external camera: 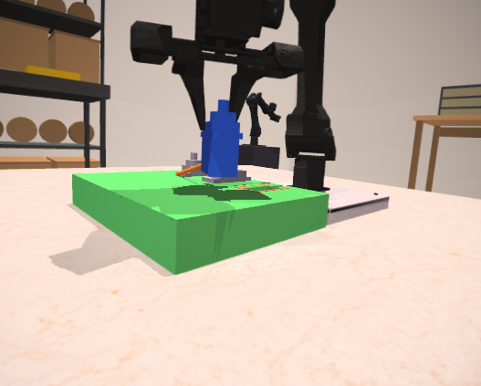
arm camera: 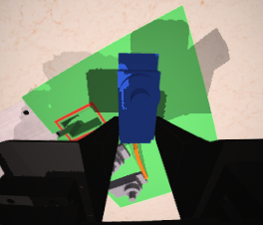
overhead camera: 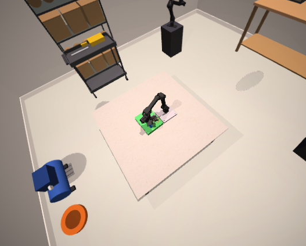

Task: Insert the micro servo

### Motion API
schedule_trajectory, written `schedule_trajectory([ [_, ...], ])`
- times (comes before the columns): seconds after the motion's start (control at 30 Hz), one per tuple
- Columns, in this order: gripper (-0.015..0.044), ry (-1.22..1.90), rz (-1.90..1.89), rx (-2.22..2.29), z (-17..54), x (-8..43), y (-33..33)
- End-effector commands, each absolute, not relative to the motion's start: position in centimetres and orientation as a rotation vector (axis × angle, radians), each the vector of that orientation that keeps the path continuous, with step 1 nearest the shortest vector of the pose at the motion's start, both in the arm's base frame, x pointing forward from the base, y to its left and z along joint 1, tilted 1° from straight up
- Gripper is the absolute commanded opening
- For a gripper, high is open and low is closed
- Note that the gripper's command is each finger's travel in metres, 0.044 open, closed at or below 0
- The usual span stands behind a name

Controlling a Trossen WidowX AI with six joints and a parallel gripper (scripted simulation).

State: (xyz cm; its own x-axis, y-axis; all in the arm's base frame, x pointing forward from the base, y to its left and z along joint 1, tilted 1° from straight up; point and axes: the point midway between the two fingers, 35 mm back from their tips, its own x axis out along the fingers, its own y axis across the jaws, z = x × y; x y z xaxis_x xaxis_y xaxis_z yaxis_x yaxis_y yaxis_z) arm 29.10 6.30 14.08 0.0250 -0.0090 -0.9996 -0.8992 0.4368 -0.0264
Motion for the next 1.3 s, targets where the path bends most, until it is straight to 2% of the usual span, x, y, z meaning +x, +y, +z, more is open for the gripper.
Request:
schedule_trajectory([
  [0.0, 0.0, 1.368, 0.844, -0.885, 14.3, 29.36, 5.88],
  [1.07, 0.0, 1.538, 0.048, -0.065, 14.3, 29.36, 5.88],
  [1.27, 0.0, 1.538, 0.009, -0.024, 14.3, 29.36, 5.88],
])
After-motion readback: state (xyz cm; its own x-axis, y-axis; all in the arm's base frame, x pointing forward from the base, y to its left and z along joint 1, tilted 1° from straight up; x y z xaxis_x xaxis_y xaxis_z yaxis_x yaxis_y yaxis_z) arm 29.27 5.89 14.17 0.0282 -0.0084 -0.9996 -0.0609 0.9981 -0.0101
